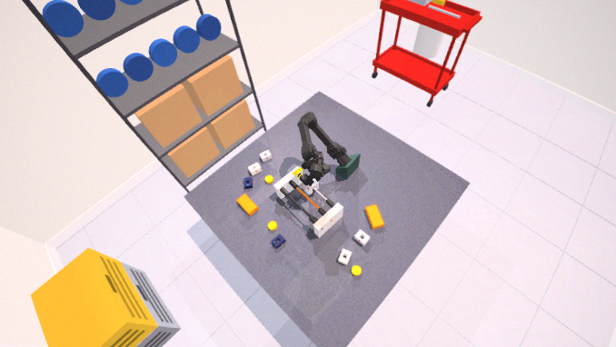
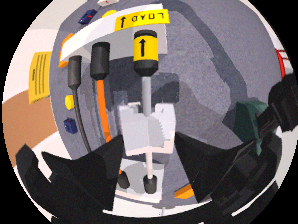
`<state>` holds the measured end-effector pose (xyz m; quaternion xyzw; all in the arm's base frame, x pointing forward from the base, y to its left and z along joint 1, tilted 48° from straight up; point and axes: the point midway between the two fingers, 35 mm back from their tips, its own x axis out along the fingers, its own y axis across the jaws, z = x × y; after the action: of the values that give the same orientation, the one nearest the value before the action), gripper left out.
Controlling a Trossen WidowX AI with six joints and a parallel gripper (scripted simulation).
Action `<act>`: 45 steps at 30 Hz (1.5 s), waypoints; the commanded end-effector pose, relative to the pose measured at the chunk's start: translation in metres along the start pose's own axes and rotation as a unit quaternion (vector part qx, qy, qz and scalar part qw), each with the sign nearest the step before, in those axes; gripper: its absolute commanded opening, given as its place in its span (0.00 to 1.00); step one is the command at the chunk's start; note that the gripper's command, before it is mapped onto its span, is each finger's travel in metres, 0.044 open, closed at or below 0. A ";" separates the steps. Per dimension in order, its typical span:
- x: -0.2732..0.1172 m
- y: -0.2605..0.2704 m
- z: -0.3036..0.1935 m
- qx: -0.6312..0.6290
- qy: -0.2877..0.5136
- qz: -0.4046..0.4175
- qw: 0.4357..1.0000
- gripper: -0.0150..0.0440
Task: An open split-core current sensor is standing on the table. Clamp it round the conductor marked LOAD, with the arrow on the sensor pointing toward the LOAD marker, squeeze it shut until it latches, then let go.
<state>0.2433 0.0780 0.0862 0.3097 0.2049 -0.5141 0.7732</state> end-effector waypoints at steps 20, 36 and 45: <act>0.005 0.000 0.000 0.000 -0.001 0.000 1.000 0.25; 0.005 0.000 0.000 0.000 -0.001 0.000 1.000 0.25; 0.005 0.000 0.000 0.000 -0.001 0.000 1.000 0.25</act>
<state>0.2446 0.0738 0.0831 0.3079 0.2048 -0.5145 0.7737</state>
